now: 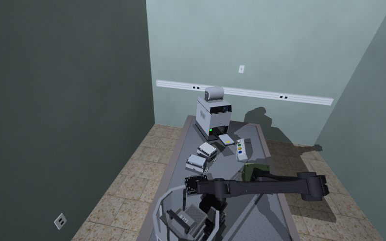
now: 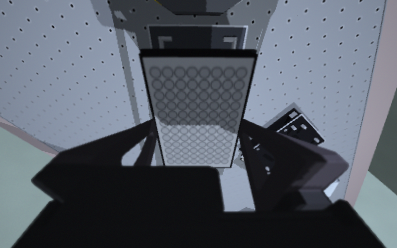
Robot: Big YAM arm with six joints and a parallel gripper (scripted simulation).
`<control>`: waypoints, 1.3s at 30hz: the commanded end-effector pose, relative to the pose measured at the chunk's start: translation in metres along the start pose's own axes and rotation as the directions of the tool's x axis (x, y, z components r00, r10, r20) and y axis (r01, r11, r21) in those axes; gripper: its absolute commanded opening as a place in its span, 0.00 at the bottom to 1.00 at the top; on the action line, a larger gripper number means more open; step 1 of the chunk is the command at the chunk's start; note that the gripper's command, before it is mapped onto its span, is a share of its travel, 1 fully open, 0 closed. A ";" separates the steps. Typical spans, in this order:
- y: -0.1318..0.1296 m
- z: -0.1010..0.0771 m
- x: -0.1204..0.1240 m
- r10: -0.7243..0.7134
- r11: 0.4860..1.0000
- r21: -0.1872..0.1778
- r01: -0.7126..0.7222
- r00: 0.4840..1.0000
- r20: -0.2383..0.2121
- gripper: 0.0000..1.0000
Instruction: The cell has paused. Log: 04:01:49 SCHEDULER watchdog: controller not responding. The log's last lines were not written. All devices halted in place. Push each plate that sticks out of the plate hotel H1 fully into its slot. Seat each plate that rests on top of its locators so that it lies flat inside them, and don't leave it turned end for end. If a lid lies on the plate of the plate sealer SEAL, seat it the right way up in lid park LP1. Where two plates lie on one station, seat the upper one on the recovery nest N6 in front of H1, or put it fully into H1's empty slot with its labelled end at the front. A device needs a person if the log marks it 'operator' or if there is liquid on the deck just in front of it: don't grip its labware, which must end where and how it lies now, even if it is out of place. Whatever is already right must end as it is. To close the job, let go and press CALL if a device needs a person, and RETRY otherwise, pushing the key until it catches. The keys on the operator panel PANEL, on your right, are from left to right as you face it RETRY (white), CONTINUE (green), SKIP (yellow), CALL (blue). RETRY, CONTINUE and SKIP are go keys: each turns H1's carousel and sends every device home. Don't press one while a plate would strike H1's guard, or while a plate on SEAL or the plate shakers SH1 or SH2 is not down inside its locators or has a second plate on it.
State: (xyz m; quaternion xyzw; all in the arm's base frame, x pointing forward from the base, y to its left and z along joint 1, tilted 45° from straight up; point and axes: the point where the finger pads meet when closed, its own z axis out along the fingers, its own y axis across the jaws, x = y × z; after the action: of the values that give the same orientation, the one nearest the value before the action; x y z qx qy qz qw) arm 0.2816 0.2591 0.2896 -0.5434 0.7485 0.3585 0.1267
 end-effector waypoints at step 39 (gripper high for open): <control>0.003 0.045 0.001 0.009 1.000 -0.012 -0.009 1.000 -0.013 0.80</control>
State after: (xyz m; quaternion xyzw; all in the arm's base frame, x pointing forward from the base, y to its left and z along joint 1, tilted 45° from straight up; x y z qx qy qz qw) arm 0.2736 0.2822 0.2659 -0.5439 0.7480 0.3583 0.1280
